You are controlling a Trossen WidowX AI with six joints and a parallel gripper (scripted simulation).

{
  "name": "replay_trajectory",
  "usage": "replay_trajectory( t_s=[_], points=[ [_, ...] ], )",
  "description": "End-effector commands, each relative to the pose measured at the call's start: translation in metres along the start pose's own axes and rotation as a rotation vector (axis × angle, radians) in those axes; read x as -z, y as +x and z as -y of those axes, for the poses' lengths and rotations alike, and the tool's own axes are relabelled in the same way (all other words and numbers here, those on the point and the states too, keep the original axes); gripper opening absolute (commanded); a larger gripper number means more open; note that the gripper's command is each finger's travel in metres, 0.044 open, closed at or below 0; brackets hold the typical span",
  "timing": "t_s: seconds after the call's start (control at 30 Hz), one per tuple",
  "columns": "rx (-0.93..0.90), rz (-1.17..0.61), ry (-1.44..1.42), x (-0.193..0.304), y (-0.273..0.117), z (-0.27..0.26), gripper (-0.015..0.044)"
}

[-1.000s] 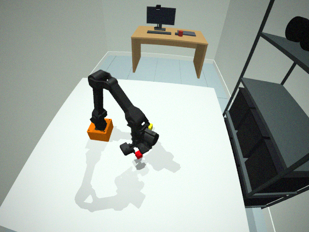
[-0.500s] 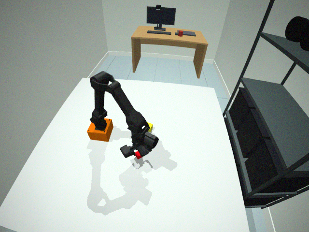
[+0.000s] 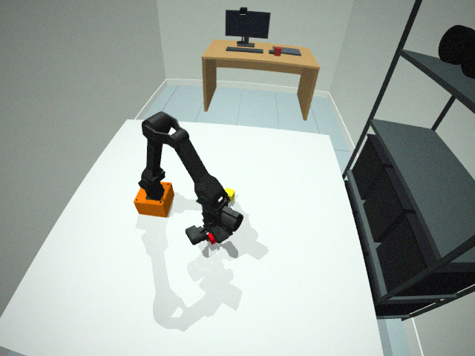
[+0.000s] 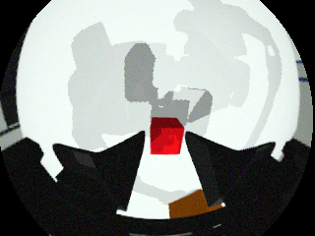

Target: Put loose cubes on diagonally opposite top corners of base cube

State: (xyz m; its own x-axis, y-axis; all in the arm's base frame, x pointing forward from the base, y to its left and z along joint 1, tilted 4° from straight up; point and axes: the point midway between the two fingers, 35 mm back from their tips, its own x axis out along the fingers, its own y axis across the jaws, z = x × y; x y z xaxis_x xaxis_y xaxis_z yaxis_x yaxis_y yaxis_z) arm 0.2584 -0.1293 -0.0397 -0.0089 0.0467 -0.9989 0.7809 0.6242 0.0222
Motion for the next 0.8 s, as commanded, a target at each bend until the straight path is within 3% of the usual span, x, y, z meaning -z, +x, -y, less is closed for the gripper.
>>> replay_trajectory(
  t_s=[0.0,0.07,0.77],
  points=[
    [-0.003,-0.002,0.004,0.001,0.002,0.000,0.0134],
    [-0.003,-0.002,0.004,0.001,0.002,0.000,0.0105],
    [-0.003,-0.001,0.004,-0.005,-0.052,-0.002,0.0105]
  ],
)
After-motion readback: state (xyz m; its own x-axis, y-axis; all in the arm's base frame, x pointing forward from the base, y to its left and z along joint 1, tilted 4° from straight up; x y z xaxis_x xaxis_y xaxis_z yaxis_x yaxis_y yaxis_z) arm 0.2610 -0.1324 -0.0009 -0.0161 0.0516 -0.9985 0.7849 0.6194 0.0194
